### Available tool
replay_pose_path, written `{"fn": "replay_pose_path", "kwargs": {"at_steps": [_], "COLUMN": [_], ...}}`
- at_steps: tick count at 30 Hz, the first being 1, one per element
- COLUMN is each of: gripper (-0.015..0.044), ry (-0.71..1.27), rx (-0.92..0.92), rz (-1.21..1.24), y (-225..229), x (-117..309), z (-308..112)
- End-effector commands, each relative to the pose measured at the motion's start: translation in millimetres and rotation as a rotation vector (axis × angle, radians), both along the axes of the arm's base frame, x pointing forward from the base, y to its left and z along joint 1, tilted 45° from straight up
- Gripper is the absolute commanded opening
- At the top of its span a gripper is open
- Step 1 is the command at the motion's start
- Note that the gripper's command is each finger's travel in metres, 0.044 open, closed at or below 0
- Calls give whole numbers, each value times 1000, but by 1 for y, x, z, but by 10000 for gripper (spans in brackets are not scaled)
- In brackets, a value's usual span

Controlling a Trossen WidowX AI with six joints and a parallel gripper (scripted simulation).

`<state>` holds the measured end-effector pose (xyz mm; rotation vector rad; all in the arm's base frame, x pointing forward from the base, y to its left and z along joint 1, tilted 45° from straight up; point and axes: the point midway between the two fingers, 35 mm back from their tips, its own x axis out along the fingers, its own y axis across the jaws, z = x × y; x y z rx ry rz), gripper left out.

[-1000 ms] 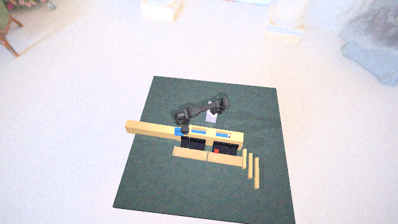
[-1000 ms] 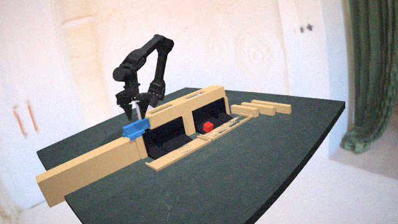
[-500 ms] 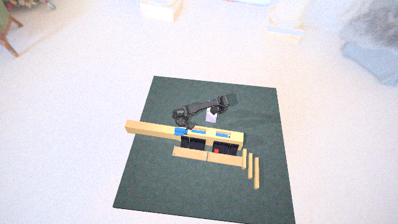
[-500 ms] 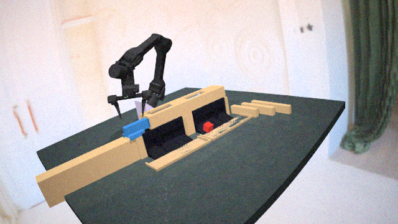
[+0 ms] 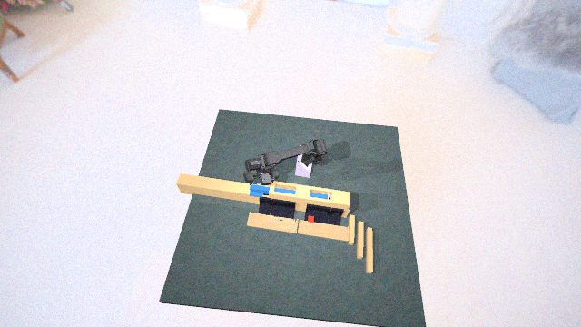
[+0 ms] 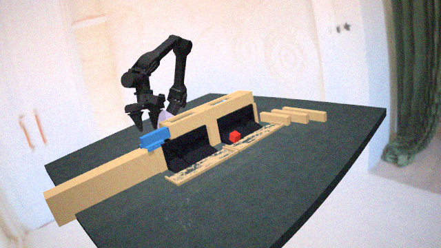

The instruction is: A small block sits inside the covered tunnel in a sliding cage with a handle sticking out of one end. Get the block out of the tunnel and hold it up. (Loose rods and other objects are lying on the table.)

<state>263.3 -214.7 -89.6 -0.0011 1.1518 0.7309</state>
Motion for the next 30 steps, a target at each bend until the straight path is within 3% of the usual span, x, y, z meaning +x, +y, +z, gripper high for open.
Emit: {"fn": "replay_pose_path", "kwargs": {"at_steps": [1,6,30], "gripper": [440,440,440], "ry": [-442,-561,-562], "rx": [-148,-182,-182], "rz": [704,883,883], "y": [0,2,10], "x": [6,8,9], "z": [-4,-5,-14]}}
